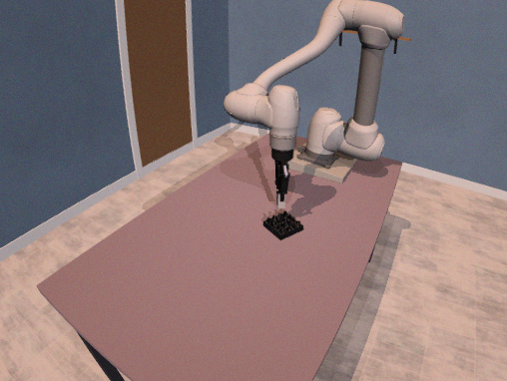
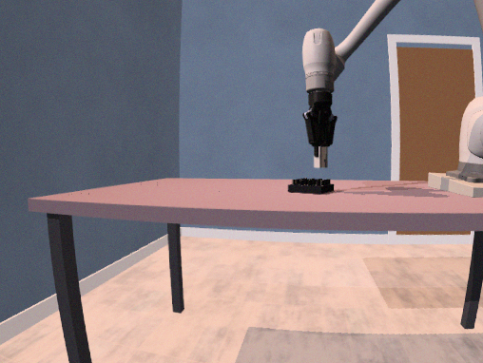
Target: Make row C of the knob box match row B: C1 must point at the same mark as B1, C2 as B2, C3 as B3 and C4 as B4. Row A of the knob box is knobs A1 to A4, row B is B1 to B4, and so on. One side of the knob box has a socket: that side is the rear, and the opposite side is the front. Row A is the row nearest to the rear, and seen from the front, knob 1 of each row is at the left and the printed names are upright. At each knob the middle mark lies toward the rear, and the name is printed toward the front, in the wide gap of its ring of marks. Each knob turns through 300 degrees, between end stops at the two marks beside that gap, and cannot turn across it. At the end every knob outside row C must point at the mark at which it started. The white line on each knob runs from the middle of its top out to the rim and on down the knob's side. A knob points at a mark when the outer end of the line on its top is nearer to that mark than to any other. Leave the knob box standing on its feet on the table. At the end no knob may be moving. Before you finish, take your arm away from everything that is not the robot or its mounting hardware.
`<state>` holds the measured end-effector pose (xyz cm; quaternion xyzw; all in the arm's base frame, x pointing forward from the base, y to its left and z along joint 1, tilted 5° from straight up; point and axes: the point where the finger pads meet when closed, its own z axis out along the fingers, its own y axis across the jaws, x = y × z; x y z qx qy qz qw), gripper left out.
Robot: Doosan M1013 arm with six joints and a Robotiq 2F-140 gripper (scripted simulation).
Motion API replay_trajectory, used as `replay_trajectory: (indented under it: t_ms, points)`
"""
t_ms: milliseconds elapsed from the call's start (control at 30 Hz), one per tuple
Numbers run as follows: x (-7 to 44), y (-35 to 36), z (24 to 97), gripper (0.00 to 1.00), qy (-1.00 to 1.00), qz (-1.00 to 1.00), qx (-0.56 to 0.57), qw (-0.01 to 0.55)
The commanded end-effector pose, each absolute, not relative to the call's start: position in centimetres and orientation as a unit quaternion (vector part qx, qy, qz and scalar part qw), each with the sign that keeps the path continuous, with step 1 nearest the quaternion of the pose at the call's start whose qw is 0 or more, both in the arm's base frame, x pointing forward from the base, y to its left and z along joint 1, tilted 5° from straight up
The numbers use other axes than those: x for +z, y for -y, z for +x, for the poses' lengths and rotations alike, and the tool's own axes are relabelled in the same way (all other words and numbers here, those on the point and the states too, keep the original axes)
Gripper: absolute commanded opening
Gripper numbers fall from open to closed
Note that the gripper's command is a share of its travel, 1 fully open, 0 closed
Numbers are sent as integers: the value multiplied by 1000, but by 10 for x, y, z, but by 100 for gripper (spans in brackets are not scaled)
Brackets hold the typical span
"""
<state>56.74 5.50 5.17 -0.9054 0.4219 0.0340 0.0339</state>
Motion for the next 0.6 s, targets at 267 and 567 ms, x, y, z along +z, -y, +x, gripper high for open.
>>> replay_trajectory:
  t_ms: [267,567]
  points:
    - [56,-55,568,12,-584,-810,37,22]
    - [60,-54,568,12,-728,-685,41,14]
